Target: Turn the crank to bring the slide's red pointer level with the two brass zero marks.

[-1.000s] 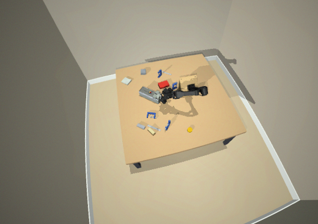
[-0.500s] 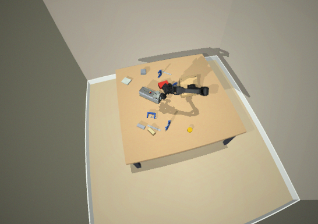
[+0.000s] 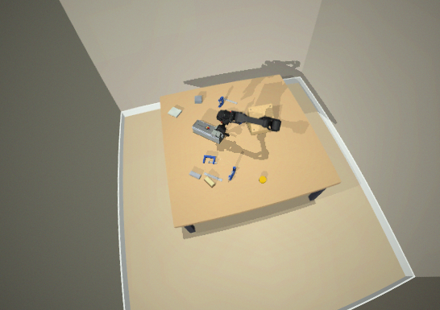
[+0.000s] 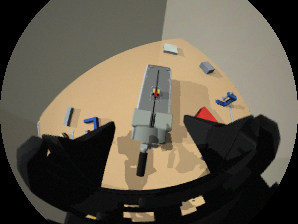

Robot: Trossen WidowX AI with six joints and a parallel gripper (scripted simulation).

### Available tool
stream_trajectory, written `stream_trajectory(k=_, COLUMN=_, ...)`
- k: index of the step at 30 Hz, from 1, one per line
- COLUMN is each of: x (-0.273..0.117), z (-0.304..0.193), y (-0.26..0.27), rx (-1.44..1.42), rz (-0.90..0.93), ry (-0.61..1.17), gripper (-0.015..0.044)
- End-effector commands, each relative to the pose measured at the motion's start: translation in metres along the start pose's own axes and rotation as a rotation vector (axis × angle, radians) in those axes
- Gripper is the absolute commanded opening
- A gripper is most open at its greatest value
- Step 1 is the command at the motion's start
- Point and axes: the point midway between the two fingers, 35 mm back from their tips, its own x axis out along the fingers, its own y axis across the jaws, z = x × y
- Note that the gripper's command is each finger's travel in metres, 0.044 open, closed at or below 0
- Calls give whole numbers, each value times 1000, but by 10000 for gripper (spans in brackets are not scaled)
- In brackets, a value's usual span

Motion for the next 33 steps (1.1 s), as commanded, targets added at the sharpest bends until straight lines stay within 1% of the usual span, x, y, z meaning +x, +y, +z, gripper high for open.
stream_trajectory(k=1, x=10, z=17, y=-8, rx=-79, rz=71, ry=9, gripper=440)
stream_trajectory(k=15, x=39, z=60, y=-58, rx=-348, rz=321, ry=-35, gripper=440)
stream_trajectory(k=18, x=43, z=58, y=-58, rx=-348, rz=321, ry=-35, gripper=440)
stream_trajectory(k=25, x=78, z=30, y=-58, rx=-350, rz=326, ry=-37, gripper=440)
stream_trajectory(k=33, x=81, z=28, y=-58, rx=-350, rz=326, ry=-37, gripper=440)
